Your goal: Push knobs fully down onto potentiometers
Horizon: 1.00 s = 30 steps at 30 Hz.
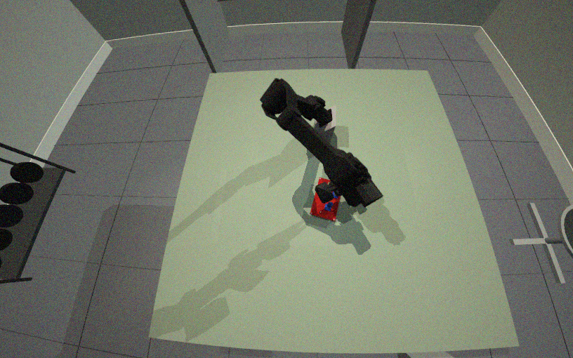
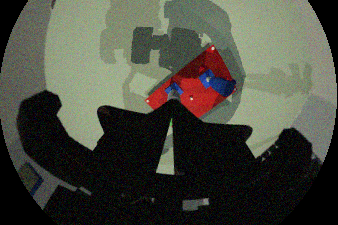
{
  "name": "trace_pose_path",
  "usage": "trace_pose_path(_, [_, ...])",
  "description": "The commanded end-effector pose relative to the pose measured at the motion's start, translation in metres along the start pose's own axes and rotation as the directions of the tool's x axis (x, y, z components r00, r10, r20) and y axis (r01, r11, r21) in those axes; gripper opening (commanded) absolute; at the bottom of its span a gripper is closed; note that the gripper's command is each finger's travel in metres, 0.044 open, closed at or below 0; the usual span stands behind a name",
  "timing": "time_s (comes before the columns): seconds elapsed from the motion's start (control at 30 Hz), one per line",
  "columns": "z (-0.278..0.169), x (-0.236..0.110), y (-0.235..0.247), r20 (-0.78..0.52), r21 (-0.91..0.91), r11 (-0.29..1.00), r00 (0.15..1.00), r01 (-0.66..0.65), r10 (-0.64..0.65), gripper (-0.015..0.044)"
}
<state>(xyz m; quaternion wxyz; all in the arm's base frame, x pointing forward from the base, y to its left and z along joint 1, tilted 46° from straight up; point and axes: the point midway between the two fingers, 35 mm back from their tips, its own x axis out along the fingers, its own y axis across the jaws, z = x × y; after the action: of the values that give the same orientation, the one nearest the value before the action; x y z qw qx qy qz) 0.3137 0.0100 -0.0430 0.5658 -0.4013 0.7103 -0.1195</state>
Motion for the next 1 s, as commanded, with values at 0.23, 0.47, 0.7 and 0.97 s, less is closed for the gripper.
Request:
trace_pose_path(0.23, [0.0004,0.0154,-0.0033,-0.017,0.019,1.0,1.0,-0.003,0.003,0.0])
trace_pose_path(0.47, [0.0004,0.0154,-0.0033,-0.017,0.019,1.0,1.0,-0.003,0.003,0.0])
trace_pose_path(0.7, [0.0004,0.0161,-0.0033,-0.017,0.019,1.0,1.0,-0.003,0.003,0.0])
trace_pose_path(0.97, [0.0004,0.0161,-0.0033,-0.017,0.019,1.0,1.0,-0.003,0.003,0.0])
